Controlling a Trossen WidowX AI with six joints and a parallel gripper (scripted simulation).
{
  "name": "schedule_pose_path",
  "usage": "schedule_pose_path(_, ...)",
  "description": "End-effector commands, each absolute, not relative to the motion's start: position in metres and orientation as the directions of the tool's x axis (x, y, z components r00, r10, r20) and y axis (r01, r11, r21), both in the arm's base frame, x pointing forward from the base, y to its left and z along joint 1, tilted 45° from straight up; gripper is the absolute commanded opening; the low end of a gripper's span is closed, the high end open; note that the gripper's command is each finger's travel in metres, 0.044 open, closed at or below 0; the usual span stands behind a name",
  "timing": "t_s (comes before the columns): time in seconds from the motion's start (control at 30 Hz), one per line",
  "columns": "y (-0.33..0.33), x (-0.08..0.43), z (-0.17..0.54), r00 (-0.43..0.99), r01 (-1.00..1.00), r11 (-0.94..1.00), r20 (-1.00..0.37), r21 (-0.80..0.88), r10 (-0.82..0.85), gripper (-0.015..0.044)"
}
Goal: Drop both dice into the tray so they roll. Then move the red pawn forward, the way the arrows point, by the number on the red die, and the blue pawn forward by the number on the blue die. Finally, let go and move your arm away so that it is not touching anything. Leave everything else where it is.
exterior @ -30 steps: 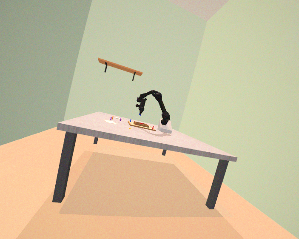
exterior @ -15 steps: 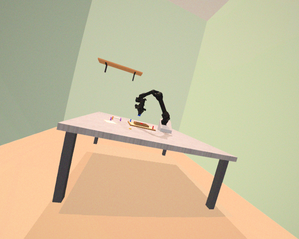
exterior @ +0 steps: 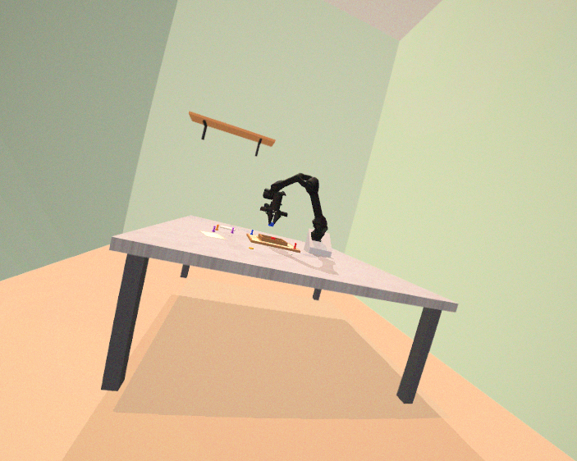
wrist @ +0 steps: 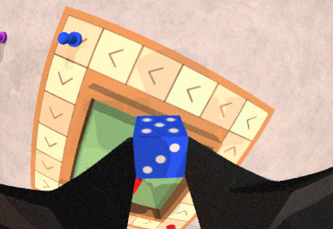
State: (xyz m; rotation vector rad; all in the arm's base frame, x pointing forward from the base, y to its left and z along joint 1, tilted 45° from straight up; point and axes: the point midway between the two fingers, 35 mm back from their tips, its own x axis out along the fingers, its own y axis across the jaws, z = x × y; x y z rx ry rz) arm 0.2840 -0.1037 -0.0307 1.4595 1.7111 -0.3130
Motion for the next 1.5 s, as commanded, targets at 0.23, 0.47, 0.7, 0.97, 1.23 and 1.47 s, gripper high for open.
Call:
schedule_pose_path(0.23,-0.075,0.299,-0.013,0.044,0.983,0.096,-0.717,0.153,0.696,0.0)
schedule_pose_path(0.47,-0.055,0.306,-0.004,0.042,0.999,-0.028,-0.711,0.032,0.702,0.0)
schedule_pose_path(0.7,-0.052,0.305,-0.005,0.019,1.0,-0.024,-0.742,0.004,0.67,0.0)
schedule_pose_path(0.97,-0.047,0.298,-0.014,-0.059,0.998,0.019,-0.888,-0.057,0.456,0.0)
schedule_pose_path(1.23,-0.045,0.296,-0.019,-0.062,0.998,0.006,-0.977,-0.062,0.204,0.0)
schedule_pose_path(1.47,-0.044,0.295,-0.021,-0.003,1.0,-0.031,-1.0,-0.003,-0.021,0.0)
